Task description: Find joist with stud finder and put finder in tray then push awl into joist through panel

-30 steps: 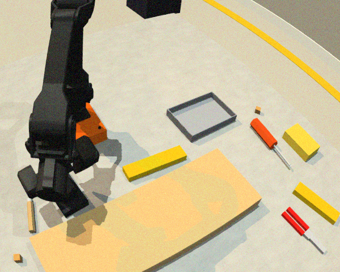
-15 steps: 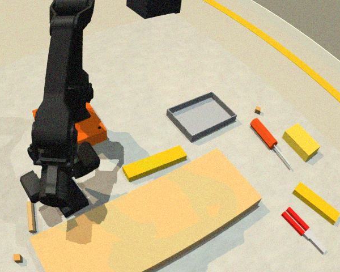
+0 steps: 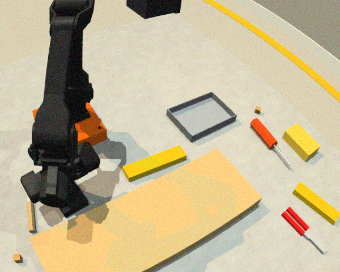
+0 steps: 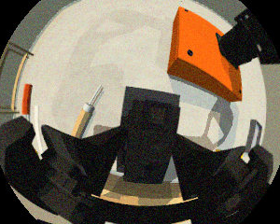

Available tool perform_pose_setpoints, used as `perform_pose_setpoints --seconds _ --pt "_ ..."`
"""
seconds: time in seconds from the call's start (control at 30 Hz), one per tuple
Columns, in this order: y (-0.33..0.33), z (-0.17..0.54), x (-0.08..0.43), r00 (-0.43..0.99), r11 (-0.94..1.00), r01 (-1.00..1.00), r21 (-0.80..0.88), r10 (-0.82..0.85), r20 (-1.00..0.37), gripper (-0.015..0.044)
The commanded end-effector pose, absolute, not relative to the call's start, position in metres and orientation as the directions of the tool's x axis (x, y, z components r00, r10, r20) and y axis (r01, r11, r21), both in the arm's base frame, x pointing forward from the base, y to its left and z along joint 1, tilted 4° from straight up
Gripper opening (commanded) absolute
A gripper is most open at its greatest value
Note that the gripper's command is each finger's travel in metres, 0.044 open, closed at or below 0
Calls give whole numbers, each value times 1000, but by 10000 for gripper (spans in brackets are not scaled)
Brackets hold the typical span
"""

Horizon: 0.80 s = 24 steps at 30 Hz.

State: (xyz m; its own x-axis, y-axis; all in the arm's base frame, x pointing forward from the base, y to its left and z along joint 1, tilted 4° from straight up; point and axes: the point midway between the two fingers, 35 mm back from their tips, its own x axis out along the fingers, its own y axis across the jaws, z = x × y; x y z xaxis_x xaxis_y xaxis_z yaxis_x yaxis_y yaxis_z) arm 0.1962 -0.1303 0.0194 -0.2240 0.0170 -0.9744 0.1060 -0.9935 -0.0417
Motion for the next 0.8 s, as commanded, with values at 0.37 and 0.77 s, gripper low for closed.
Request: perform_pose_setpoints --seconds 0.37,0.77 --pt "-129 19 196 -224 -994 100 -44 20 -974 162" --pt "-135 74 198 -223 -994 100 -43 20 -975 0"
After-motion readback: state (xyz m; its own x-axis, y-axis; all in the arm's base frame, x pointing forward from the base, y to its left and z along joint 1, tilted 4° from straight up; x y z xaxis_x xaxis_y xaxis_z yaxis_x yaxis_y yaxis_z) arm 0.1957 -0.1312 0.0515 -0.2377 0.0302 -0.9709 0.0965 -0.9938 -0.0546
